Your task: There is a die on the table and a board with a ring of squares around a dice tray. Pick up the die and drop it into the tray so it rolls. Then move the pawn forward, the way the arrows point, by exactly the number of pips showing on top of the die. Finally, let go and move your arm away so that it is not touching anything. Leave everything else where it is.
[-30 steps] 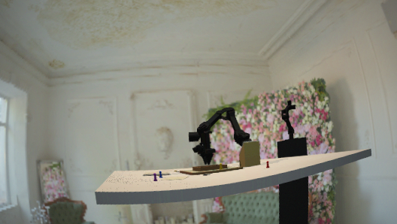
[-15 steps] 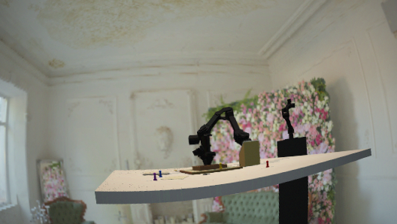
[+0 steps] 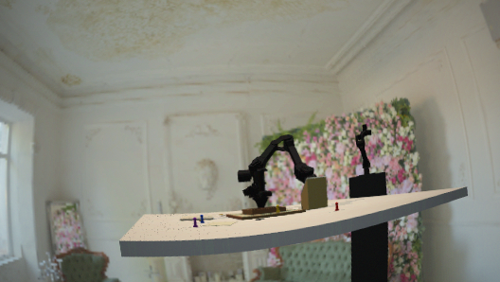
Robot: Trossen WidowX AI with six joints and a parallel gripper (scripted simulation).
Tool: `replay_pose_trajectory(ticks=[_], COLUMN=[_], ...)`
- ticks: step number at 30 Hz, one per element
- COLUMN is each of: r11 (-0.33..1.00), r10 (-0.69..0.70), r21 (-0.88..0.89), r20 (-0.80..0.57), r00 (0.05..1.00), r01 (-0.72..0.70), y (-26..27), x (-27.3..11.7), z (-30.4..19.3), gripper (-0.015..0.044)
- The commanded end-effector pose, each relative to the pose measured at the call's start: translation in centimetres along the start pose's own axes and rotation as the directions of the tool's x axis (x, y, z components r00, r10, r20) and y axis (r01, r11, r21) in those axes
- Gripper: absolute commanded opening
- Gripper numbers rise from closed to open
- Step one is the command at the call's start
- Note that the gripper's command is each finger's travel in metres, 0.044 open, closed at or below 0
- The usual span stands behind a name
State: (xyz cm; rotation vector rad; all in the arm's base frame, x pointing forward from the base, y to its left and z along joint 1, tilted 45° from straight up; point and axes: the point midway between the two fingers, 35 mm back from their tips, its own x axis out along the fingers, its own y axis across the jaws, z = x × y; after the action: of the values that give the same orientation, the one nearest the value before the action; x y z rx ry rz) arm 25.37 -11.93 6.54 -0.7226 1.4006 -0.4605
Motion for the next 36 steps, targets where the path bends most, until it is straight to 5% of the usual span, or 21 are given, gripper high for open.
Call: replay_pose_trajectory(ticks=[1,28,36], r11=[1.000,1.000,0.969], r10=[-0.013,-0.007,-0.002], r21=[0.014,0.007,-0.245], r20=[-0.009,-0.010,-0.009], r00=[1.000,1.000,1.000], r01=[0.014,0.007,0.000], y=[-0.4,0.3,2.6], x=[0.2,-11.9,-11.4], z=[-0.1,0.2,1.5], gripper=[0.0031,0.0000,0.0000])
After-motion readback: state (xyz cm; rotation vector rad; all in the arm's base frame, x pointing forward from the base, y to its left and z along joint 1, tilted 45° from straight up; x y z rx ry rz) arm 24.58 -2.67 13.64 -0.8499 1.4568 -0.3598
